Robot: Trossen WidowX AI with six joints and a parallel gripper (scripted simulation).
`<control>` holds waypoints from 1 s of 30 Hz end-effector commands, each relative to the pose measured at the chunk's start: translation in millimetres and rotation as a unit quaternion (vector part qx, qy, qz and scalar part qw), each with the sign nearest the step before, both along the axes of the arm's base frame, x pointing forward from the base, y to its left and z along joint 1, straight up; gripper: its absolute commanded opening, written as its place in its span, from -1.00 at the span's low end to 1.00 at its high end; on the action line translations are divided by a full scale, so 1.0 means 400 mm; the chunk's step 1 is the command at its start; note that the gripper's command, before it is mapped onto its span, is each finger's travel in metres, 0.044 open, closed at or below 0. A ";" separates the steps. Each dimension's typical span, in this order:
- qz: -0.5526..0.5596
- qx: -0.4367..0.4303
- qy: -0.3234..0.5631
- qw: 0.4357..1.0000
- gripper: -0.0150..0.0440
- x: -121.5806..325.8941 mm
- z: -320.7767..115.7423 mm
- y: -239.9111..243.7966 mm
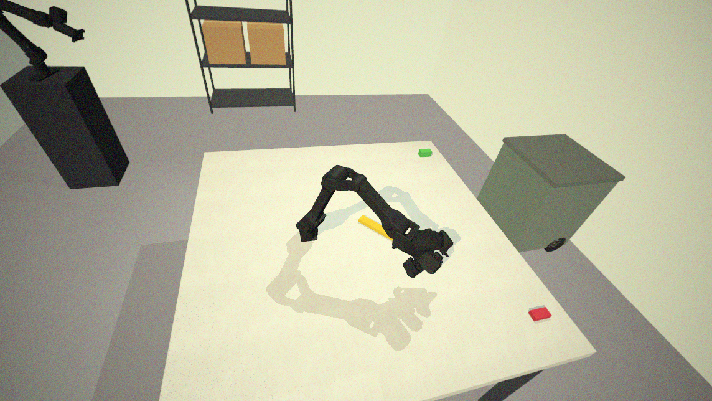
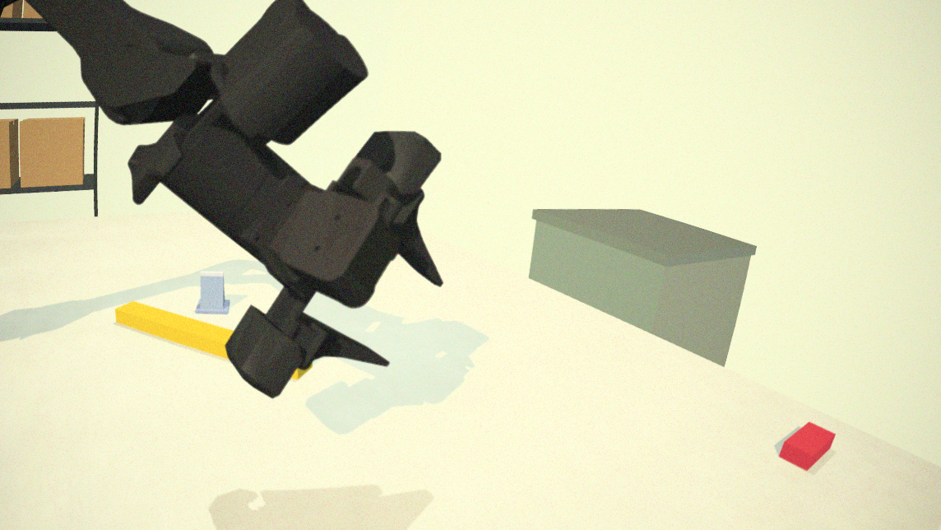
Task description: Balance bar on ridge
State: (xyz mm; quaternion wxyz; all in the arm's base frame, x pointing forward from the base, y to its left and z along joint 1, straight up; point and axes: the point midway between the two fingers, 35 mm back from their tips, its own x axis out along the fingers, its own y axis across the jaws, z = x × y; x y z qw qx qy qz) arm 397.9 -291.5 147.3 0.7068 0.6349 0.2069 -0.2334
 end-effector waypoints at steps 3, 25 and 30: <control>0.025 0.003 0.046 0.999 0.58 0.014 -0.020 0.091; 0.149 -0.023 0.244 0.958 0.58 -0.042 -0.077 0.437; 0.181 -0.039 0.289 0.939 0.58 -0.079 -0.082 0.504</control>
